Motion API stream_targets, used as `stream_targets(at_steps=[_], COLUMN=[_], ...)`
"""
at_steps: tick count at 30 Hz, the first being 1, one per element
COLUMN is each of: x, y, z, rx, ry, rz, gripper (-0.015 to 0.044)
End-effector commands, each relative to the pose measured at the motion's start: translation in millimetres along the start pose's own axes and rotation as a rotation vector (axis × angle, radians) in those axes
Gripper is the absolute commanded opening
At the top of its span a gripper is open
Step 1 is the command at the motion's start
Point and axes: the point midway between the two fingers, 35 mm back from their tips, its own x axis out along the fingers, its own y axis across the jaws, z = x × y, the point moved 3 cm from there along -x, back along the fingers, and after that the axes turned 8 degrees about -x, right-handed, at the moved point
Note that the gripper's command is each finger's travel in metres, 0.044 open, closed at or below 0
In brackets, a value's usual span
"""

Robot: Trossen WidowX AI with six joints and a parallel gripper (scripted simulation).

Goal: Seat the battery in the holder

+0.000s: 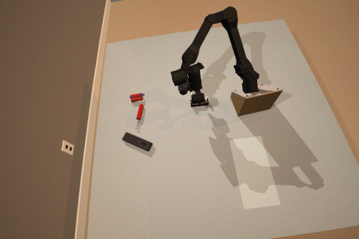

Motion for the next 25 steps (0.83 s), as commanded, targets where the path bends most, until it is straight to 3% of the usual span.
stream_targets(at_steps=[1,25], x=[-29.6,-31.0], y=[3.3,5.0], z=[-2.2,-1.2], rx=[0.014,0.014], ry=[-0.011,-0.011], rz=[0.006,0.006], gripper=[0.0432,0.044])
